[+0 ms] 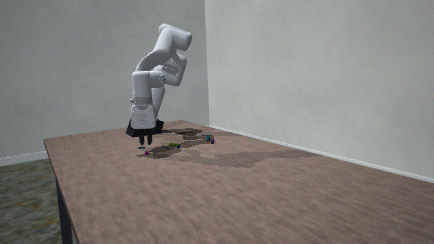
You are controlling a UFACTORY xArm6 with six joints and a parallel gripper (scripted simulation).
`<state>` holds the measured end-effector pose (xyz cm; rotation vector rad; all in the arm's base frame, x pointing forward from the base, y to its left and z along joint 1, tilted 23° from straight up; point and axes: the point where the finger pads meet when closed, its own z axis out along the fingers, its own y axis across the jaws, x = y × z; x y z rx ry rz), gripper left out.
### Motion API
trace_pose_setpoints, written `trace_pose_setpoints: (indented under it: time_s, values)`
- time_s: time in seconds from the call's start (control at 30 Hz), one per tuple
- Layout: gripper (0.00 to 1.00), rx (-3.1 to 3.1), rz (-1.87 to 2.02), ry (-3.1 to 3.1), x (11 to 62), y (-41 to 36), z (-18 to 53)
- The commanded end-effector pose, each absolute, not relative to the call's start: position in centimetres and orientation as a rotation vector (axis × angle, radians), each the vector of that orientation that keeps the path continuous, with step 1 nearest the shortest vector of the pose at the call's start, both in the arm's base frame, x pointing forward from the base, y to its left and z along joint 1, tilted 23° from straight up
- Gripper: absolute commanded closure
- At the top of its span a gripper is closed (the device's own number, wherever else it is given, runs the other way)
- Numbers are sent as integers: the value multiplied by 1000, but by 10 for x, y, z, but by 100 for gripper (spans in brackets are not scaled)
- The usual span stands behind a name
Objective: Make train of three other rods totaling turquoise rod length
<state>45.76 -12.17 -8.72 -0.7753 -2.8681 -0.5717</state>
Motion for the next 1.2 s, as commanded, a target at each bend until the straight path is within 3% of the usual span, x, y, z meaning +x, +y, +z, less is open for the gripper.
trace_pose_setpoints:
  time_s: [0.0, 1.17]
  values:
    - [76, -776, -572, -2871, 459, -121, -91]
    - [76, -776, -572, -2871, 459, -112, -111]
